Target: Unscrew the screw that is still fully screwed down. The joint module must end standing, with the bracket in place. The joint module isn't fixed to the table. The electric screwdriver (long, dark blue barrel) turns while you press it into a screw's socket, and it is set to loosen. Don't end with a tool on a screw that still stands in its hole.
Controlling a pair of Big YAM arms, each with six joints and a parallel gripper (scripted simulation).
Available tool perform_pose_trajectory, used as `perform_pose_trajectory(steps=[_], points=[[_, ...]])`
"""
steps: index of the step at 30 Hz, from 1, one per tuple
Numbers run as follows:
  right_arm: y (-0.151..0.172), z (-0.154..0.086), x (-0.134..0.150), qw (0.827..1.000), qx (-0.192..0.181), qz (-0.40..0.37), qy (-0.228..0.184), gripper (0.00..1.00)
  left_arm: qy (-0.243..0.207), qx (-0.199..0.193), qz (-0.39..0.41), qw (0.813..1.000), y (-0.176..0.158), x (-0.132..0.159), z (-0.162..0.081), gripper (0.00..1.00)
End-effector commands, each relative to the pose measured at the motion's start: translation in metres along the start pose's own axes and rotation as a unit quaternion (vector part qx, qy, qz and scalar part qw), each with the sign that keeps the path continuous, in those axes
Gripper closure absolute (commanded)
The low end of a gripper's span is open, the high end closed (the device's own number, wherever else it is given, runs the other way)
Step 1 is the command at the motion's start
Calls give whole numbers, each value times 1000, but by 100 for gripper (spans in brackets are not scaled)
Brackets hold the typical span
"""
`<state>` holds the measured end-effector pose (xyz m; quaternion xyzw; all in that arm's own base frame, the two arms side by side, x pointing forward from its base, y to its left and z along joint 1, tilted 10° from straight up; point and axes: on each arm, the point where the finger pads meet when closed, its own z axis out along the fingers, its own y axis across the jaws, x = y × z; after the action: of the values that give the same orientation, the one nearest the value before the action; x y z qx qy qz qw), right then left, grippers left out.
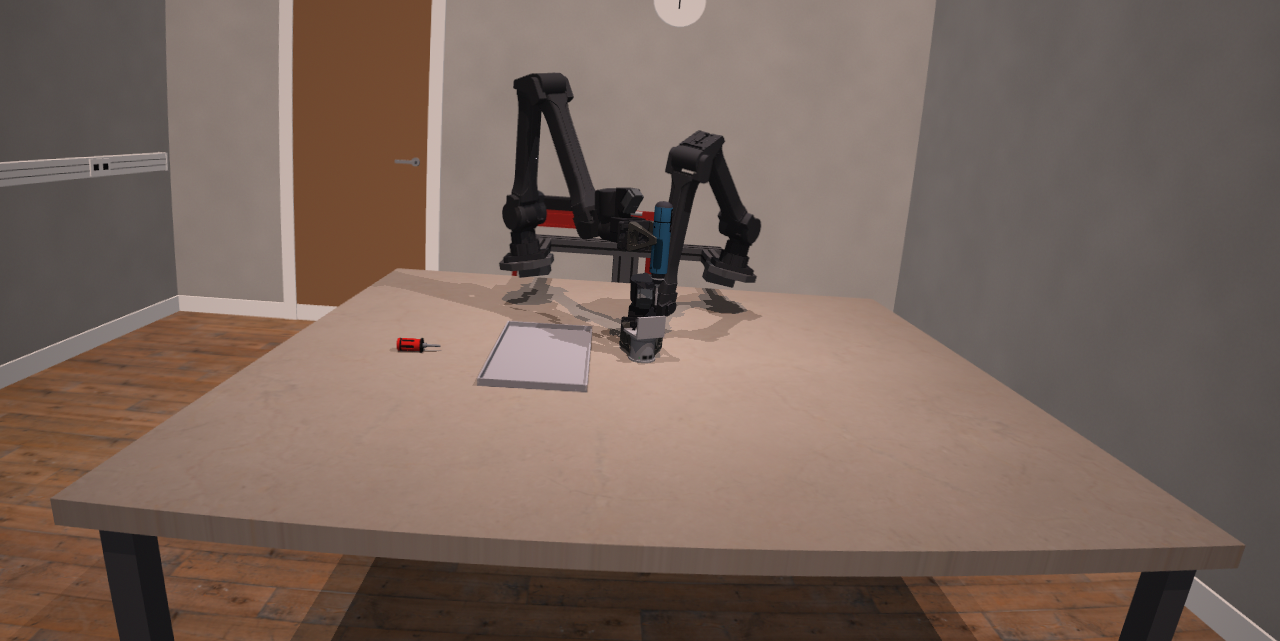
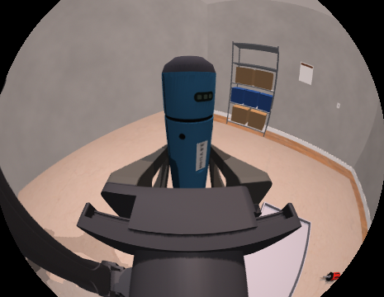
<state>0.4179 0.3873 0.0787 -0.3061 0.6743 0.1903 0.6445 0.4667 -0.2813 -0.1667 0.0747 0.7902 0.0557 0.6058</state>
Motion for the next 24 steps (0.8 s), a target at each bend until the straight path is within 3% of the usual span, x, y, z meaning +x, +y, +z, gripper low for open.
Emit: perform_pose_trajectory(steps=[1, 24], points=[[3, 12, -48, 999, 0, 9, -47, 58, -7, 1, -4, 1000, -3, -6, 3, 41], [2, 13, -51, 999, 1, 9, -52, 58, -7, 1, -4, 1000, -3, -6, 3, 41]])
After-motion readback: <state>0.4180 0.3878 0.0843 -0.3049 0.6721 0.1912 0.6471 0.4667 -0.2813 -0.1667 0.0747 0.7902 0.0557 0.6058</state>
